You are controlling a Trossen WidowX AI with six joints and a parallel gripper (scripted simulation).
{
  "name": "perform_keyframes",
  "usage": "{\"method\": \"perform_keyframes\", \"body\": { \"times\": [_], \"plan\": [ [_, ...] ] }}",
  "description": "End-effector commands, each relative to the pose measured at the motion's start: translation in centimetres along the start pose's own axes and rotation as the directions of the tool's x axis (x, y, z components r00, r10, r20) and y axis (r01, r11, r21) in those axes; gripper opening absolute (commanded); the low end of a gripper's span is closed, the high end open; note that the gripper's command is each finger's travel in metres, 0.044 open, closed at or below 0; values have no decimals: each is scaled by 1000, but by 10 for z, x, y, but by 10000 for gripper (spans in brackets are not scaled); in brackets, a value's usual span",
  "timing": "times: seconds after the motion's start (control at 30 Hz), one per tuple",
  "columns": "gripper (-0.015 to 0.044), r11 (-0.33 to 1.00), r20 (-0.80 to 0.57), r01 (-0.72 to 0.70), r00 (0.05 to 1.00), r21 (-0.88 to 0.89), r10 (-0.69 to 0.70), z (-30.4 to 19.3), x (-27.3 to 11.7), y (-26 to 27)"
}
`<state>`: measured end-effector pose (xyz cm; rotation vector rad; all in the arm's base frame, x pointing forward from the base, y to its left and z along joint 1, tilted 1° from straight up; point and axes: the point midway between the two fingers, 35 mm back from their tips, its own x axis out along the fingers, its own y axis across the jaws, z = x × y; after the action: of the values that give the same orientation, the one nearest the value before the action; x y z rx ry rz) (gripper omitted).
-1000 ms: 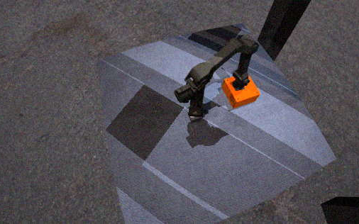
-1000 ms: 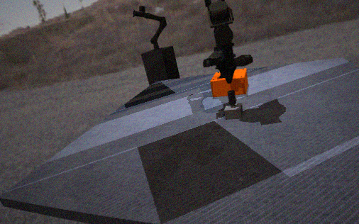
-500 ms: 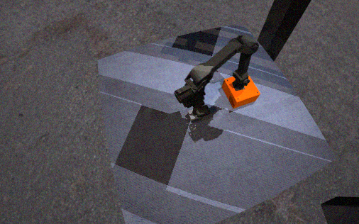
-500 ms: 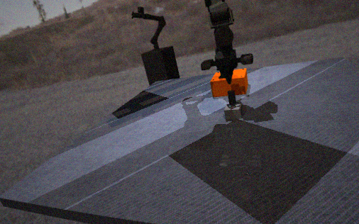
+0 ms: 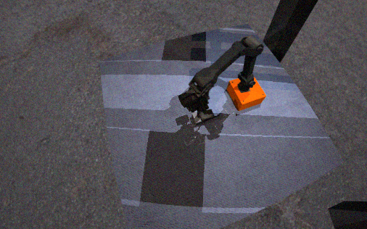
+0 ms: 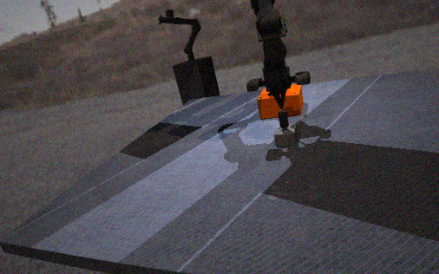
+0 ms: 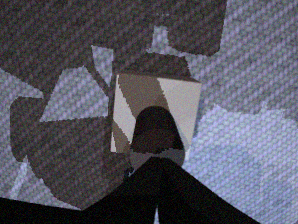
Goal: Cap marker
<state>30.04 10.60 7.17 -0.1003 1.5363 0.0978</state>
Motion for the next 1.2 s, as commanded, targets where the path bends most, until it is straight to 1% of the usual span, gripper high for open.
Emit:
{"method": "perform_keyframes", "body": {
  "times": [0.0,0.4,0.43,0.63,0.7,0.83,0.9,1.0,1.17],
  "plan": [
    [0,1000,-3,-1,1000,-4,1,-1,7,0],
    [0,1000,-3,-1,1000,-4,1,0,24,0],
    [0,1000,4,-1,1000,0,1,1,18,0],
    [0,1000,4,-1,1000,0,1,1,16,0],
    [0,1000,3,-1,1000,0,1,4,-3,1],
    [0,1000,2,0,1000,0,0,2,-62,0],
    [0,1000,1,0,1000,0,0,1,-71,0],
    [0,1000,1,0,1000,0,0,1,-71,0],
    [131,1000,1,0,1000,0,0,1,-71,0]
  ]
}}
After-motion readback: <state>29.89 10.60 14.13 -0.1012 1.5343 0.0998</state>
